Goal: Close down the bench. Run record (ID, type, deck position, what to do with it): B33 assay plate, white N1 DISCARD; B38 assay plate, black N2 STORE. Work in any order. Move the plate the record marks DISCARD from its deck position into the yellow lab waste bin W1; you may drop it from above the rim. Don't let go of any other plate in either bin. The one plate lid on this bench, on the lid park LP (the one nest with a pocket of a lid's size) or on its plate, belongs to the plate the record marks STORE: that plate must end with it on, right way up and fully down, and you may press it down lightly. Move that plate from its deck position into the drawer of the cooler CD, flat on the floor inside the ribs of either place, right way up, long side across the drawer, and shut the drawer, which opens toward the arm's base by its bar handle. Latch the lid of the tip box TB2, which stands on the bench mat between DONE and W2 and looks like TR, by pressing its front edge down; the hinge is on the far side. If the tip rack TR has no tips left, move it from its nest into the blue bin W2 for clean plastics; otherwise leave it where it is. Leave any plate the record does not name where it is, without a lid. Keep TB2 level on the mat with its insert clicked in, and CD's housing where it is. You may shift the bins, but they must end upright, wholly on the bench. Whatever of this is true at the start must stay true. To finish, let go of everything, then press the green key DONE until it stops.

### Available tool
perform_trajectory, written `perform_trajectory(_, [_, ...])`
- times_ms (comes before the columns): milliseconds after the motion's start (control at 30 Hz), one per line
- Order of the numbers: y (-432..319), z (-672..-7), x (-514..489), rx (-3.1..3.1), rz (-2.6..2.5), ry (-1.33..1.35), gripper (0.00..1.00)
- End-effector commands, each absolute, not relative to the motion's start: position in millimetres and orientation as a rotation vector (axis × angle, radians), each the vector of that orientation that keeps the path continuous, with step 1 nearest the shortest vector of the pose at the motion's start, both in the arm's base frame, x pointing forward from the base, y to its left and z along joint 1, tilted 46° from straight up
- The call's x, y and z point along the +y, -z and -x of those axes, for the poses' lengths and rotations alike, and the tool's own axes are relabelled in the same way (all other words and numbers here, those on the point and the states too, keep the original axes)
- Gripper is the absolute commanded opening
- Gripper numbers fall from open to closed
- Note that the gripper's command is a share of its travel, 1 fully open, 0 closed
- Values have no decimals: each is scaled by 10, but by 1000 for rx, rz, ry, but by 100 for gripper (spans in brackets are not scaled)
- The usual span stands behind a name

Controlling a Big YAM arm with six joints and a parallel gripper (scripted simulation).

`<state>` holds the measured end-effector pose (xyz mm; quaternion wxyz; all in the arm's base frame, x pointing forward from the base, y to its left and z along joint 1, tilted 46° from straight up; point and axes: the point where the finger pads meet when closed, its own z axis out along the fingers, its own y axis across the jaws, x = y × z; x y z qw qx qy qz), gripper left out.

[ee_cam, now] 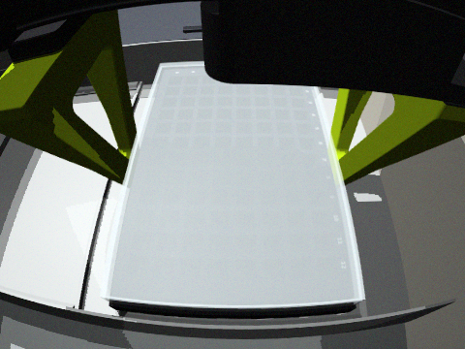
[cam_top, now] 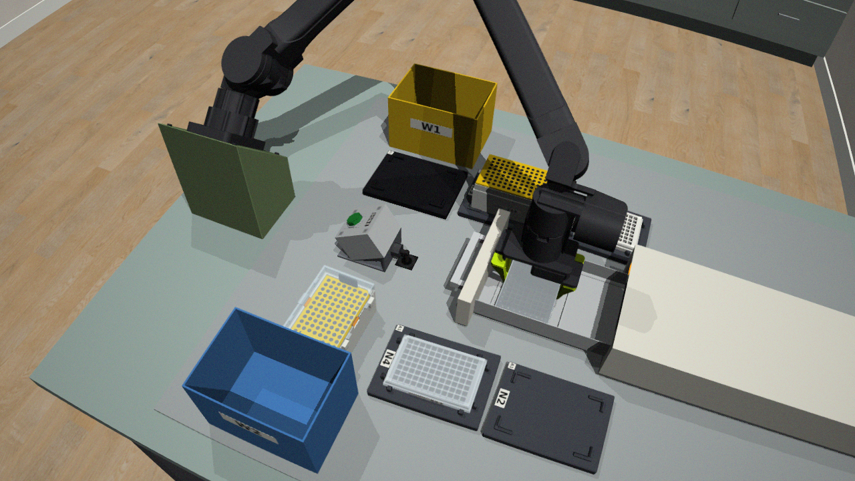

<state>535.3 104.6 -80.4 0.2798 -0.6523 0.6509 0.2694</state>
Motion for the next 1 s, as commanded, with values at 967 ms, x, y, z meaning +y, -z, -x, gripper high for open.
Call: perform_trajectory(967, [900, -5264, 850, 1785, 1721, -741, 0])
